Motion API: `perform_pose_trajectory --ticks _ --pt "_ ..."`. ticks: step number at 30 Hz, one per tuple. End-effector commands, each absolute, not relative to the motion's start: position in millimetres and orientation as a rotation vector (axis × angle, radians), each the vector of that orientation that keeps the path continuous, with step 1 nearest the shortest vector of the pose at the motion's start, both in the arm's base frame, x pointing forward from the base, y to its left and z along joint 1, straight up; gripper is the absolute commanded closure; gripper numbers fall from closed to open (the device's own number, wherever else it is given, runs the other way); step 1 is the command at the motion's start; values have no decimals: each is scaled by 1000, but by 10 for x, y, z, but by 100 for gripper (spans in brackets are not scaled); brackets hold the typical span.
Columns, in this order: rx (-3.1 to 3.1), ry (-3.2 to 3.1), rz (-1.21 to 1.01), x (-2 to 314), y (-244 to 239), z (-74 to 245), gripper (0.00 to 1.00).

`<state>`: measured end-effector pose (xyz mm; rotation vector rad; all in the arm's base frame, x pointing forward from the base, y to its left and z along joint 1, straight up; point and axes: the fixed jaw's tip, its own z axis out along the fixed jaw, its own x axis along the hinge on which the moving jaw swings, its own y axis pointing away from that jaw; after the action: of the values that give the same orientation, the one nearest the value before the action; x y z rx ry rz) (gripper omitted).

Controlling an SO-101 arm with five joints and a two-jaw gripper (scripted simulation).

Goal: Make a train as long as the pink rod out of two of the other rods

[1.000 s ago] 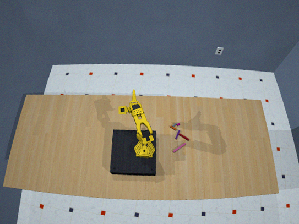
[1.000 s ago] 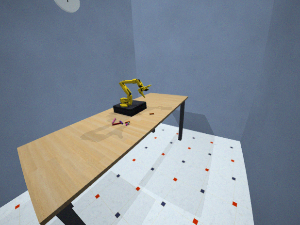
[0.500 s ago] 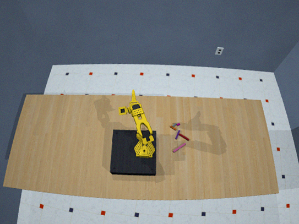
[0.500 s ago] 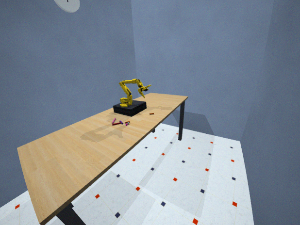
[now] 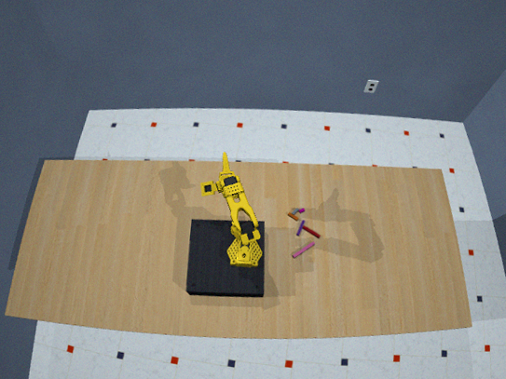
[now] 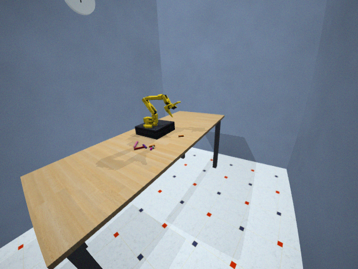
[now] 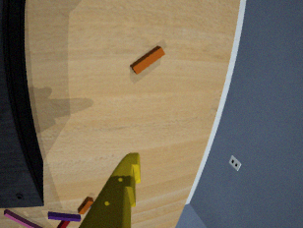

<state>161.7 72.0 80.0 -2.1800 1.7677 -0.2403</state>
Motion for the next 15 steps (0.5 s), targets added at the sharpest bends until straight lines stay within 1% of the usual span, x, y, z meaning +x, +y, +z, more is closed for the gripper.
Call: perform_pose_trajectory --ticks 1,11,15 --pt "-2199 1754 -239 1594 710 797 0" --pt "-2228 1735 -238 1568 697 787 0" --pt "-2215 1725 -249 1604 712 804 0"
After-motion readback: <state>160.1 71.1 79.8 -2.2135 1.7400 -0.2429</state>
